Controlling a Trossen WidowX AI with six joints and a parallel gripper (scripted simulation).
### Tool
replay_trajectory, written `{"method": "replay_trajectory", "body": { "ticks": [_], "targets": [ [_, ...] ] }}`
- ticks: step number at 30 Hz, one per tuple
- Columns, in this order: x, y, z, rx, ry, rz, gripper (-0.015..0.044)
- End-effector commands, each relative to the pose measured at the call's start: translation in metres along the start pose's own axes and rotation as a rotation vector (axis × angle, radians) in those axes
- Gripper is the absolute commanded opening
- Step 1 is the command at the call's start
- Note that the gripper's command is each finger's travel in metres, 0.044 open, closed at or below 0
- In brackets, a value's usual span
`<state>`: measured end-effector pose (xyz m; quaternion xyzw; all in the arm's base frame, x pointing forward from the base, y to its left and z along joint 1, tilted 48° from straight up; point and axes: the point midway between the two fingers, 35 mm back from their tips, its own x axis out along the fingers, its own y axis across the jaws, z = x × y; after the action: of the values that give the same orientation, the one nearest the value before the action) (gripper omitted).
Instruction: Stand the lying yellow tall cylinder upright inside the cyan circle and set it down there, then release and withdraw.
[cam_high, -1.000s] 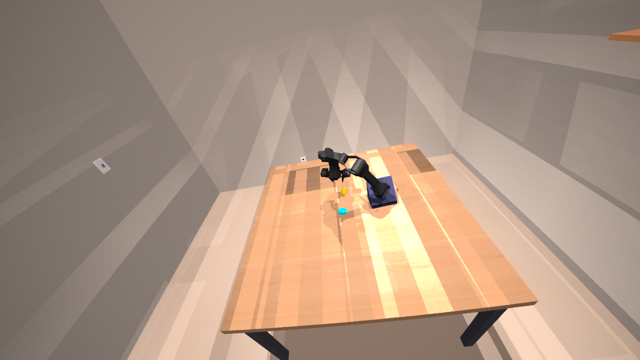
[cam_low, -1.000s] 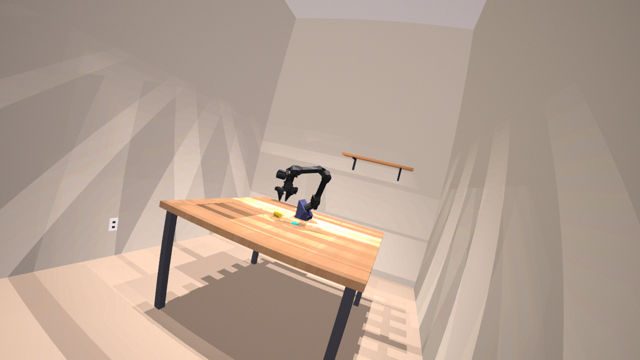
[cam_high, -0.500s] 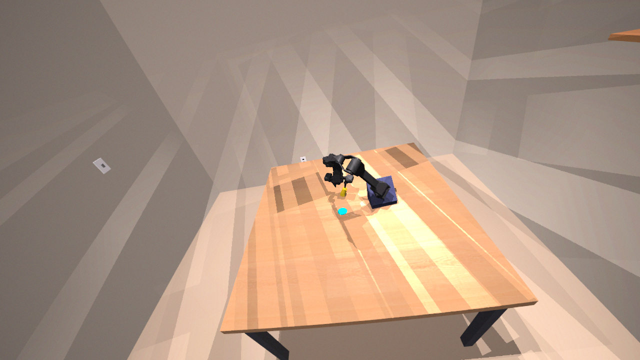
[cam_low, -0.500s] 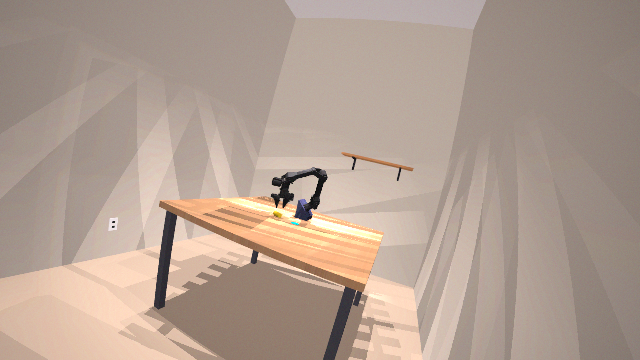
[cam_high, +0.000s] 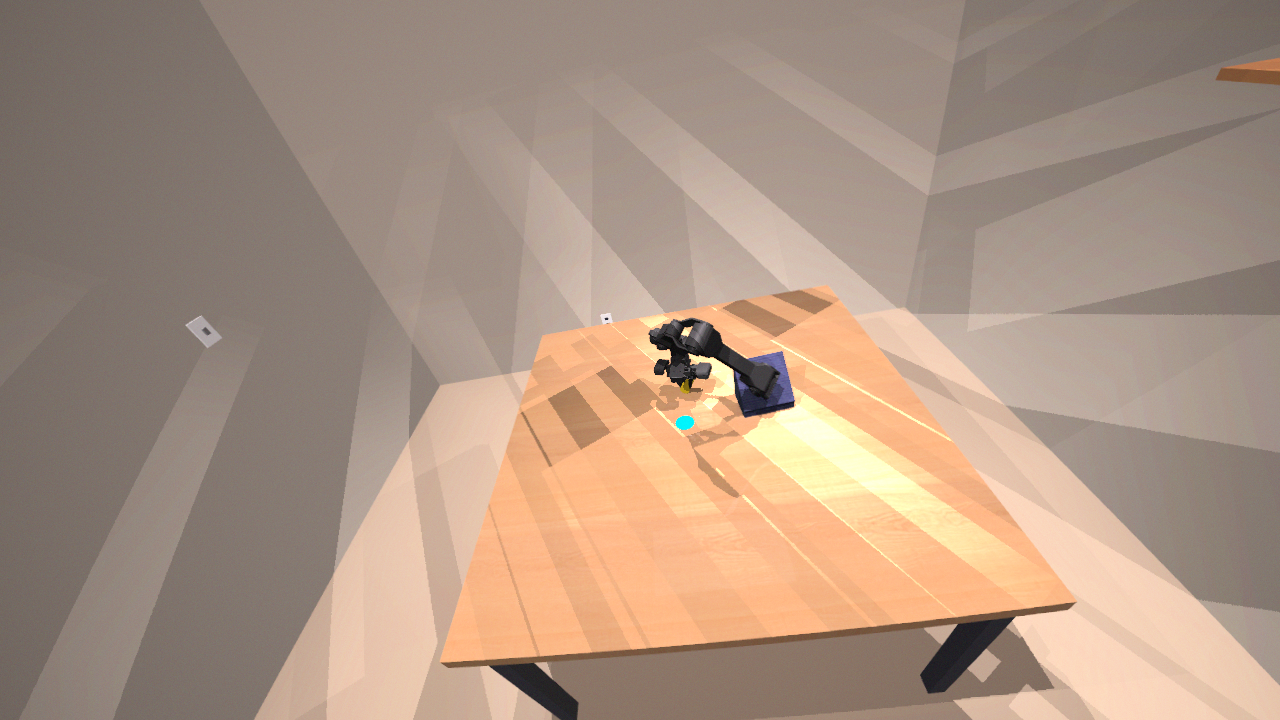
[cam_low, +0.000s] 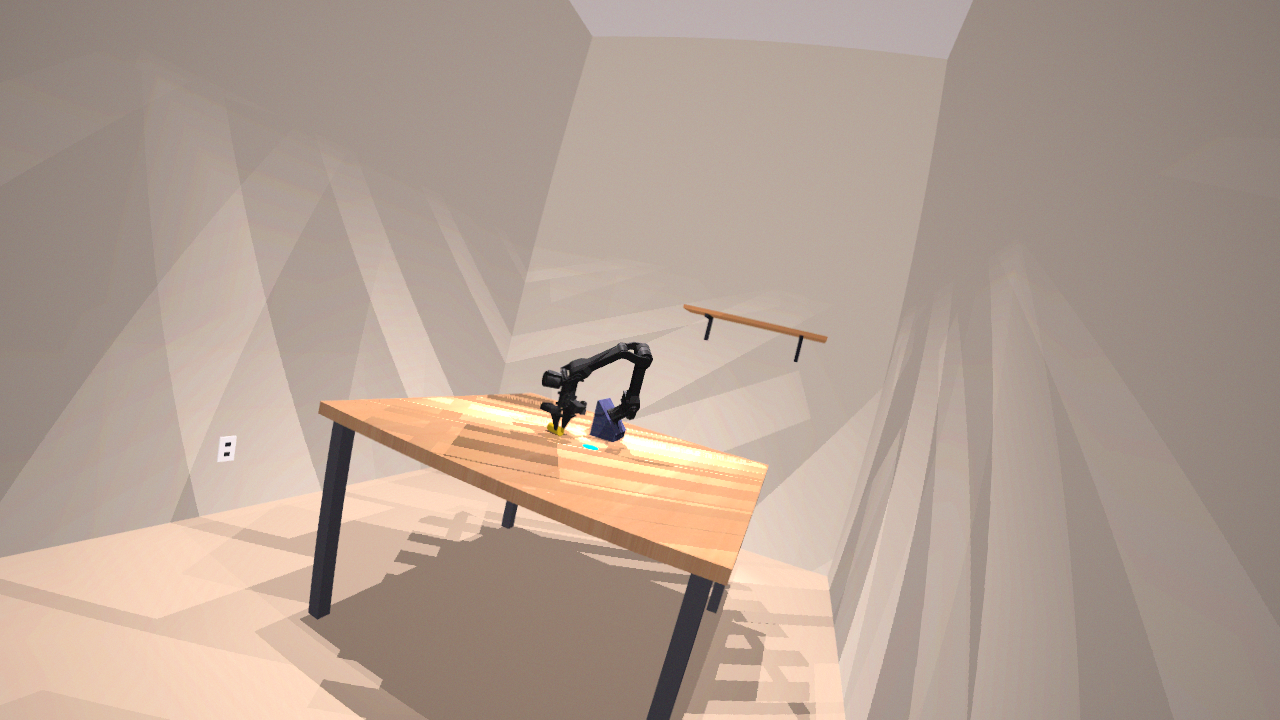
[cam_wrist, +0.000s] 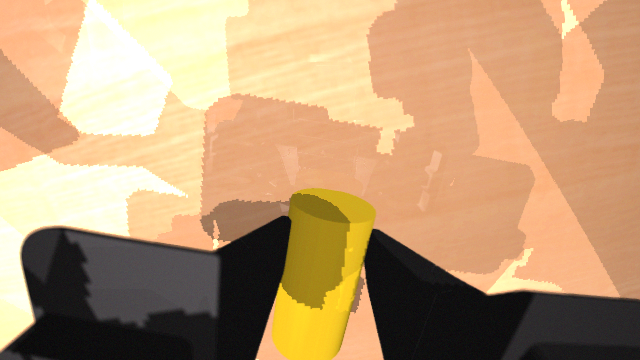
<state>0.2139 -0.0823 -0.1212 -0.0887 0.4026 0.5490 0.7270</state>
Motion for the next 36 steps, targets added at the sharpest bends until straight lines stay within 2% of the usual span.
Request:
{"method": "replay_trajectory", "body": {
  "ticks": [1,36],
  "targets": [
    [0.001,0.000,0.000,0.006,-0.004,-0.002,0.0105],
    [-0.102,-0.002,-0.001,0.007,0.001,-0.003,0.0105]
  ]
}}
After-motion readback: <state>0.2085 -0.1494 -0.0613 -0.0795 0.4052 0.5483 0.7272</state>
